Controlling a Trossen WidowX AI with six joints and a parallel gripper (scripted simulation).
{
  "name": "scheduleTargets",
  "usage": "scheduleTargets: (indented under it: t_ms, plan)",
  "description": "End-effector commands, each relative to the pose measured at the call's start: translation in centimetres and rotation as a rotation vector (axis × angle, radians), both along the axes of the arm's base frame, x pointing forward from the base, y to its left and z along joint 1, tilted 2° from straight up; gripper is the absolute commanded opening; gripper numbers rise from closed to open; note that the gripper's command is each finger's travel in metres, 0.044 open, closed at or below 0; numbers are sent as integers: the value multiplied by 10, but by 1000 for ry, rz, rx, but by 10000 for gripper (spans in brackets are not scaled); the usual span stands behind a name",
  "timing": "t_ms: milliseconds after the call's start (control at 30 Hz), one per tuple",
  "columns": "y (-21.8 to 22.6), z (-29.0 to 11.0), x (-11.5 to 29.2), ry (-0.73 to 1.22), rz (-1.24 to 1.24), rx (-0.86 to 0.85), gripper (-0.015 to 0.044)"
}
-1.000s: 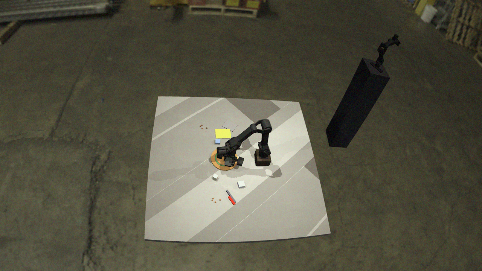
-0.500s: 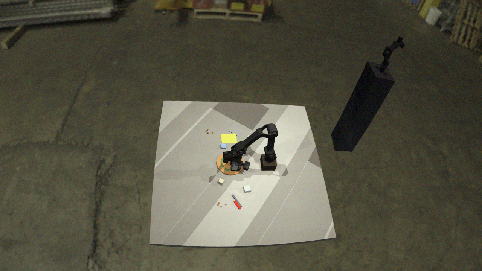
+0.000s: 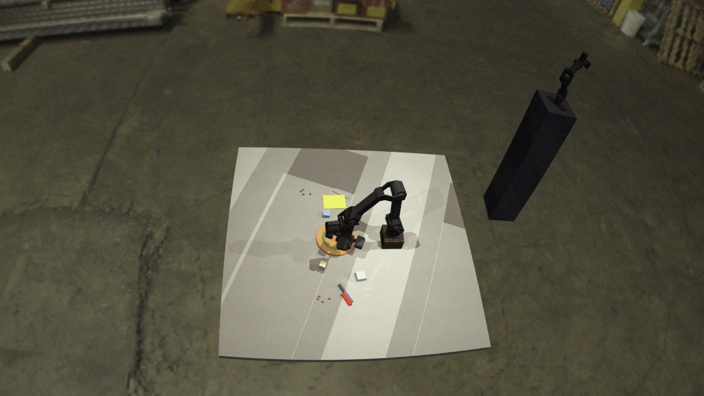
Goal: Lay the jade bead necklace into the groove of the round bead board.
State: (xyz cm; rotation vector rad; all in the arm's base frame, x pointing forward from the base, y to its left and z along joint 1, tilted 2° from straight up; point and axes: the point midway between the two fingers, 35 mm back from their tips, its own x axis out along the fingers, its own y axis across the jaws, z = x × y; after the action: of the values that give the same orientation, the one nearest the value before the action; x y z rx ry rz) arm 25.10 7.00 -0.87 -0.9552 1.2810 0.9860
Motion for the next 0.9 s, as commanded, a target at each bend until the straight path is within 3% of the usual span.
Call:
scheduleTargets:
  t_ms: [0,100,667,867]
  plan:
    - [0,-5,-3,11,-2,-3,0]
    - [0,-5,-3,11,-2,-3,0]
    - [0,-1,-2,7,1,-2,440]
    - [0,5,-2,11,-2,-3,440]
